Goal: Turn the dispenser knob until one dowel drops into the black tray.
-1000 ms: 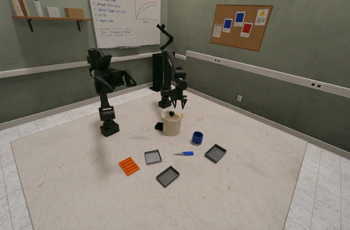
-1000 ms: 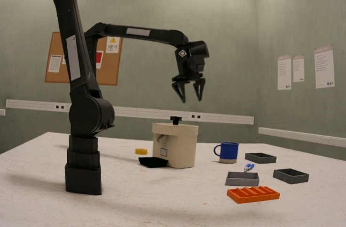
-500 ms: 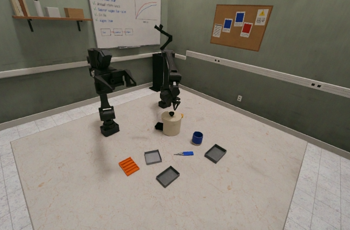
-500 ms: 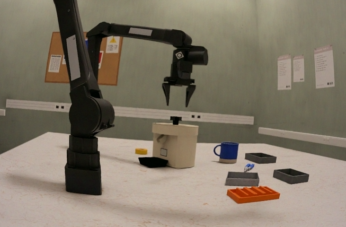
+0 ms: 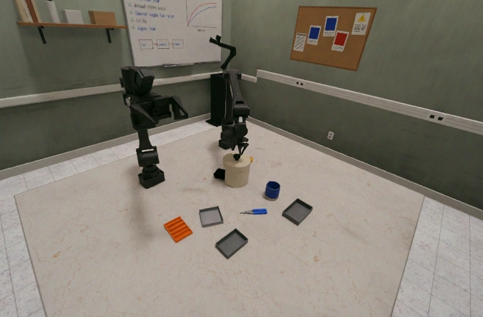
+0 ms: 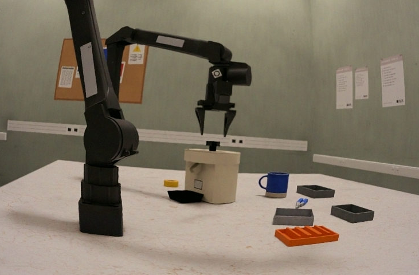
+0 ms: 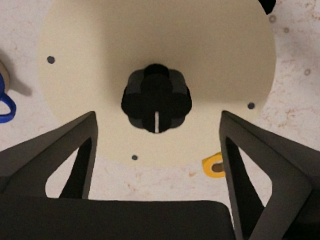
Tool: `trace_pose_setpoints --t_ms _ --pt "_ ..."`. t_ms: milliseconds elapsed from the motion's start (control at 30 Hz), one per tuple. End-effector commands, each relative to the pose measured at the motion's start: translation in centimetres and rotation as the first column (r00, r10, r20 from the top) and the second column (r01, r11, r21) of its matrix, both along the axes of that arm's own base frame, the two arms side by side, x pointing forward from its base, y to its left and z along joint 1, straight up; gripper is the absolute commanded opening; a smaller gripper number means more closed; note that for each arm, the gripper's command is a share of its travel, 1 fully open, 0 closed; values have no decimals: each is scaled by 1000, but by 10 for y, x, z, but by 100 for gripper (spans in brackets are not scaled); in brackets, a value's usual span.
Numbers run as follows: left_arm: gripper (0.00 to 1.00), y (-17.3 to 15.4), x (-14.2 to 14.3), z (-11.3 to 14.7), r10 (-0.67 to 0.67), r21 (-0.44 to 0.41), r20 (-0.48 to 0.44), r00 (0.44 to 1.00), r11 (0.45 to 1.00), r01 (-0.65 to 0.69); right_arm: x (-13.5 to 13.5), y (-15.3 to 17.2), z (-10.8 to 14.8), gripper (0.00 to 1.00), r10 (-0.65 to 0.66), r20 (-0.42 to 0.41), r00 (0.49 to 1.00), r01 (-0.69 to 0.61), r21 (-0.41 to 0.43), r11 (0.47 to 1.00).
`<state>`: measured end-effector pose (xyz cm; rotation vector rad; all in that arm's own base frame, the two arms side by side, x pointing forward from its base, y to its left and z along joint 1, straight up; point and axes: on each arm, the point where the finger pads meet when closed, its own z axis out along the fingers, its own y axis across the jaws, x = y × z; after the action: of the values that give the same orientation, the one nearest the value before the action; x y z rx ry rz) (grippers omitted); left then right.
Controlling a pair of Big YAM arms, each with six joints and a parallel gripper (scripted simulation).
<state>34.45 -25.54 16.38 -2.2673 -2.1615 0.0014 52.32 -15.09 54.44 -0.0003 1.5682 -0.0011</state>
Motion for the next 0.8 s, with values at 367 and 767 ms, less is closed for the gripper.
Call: trace_pose_setpoints --t_ms 367,767 --pt "69 1 10 -25 6 -8 6 1000 1000 -6 3 2 24 100 4 38 999 -3 -19 1000" --pt "0 -5 13 -22 0 -30 36 999 1000 1 3 2 24 100 4 38 999 -3 -19 1000"
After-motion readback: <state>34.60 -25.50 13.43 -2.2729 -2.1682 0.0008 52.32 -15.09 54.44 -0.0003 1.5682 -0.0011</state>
